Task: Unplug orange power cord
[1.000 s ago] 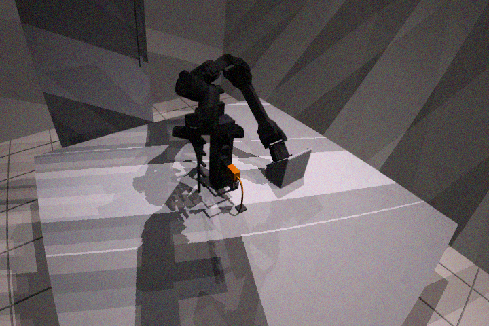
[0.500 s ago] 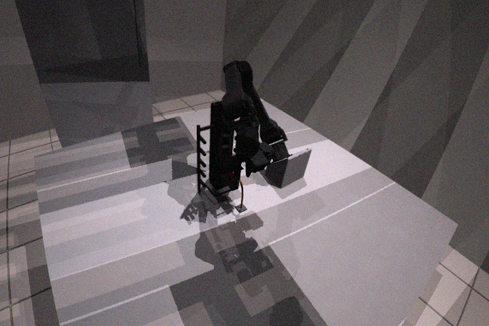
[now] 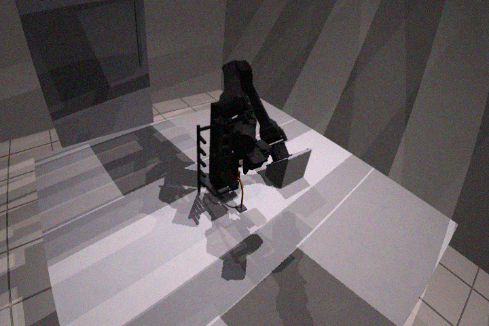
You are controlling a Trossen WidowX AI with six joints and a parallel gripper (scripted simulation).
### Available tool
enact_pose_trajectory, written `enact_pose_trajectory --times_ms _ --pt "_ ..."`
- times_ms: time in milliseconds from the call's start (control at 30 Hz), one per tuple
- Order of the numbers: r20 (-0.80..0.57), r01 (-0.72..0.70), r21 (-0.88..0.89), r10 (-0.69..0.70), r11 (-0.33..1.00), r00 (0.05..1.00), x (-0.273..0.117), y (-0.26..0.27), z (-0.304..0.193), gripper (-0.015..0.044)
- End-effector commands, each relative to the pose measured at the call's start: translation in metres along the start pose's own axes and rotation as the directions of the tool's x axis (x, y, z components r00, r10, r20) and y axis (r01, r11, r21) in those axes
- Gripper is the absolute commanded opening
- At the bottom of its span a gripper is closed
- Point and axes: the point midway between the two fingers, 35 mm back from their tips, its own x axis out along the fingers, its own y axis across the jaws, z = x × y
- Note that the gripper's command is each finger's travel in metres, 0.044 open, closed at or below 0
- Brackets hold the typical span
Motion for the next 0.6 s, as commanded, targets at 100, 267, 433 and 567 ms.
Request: enact_pose_trajectory --times_ms 100,267,433,567 --pt "-0.005 0.000 -0.005 0.000 1.000 1.000 0.001 0.001 -0.012 0.0160" --pt "-0.006 0.000 -0.005 0.000 1.000 1.000 0.001 0.001 -0.020 0.0160" --pt "-0.006 0.000 -0.005 0.000 1.000 1.000 0.001 0.001 -0.027 0.0160" --pt "-0.007 0.000 -0.005 0.000 1.000 1.000 0.001 0.002 -0.030 0.0160"
